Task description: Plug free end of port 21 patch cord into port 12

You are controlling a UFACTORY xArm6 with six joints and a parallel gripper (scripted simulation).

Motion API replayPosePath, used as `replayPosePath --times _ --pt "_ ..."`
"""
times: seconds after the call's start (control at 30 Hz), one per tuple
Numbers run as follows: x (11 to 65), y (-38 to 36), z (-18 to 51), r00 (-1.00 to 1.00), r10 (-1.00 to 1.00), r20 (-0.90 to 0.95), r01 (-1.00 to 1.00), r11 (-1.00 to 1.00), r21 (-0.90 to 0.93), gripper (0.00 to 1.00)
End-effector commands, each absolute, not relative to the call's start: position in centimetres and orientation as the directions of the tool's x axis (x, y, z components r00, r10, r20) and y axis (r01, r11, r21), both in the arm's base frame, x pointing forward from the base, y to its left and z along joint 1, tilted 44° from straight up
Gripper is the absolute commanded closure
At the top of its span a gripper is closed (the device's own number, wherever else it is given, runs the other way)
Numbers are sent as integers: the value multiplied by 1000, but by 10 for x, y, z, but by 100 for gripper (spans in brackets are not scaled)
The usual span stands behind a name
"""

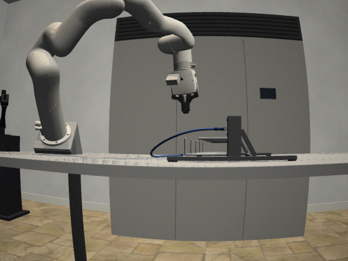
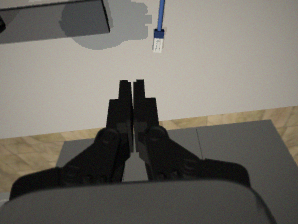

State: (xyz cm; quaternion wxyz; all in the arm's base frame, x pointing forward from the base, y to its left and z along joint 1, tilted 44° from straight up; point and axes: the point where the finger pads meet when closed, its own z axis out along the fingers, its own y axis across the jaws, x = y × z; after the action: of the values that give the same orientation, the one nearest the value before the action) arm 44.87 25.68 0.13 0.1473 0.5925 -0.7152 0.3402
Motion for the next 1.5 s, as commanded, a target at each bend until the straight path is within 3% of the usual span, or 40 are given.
replayPosePath --times 0.0,1.47 --pt "437 271 -18 -312 -724 615 -939 137 -314 100" --pt "433 274 -24 -325 -719 615 -937 154 -315 100"
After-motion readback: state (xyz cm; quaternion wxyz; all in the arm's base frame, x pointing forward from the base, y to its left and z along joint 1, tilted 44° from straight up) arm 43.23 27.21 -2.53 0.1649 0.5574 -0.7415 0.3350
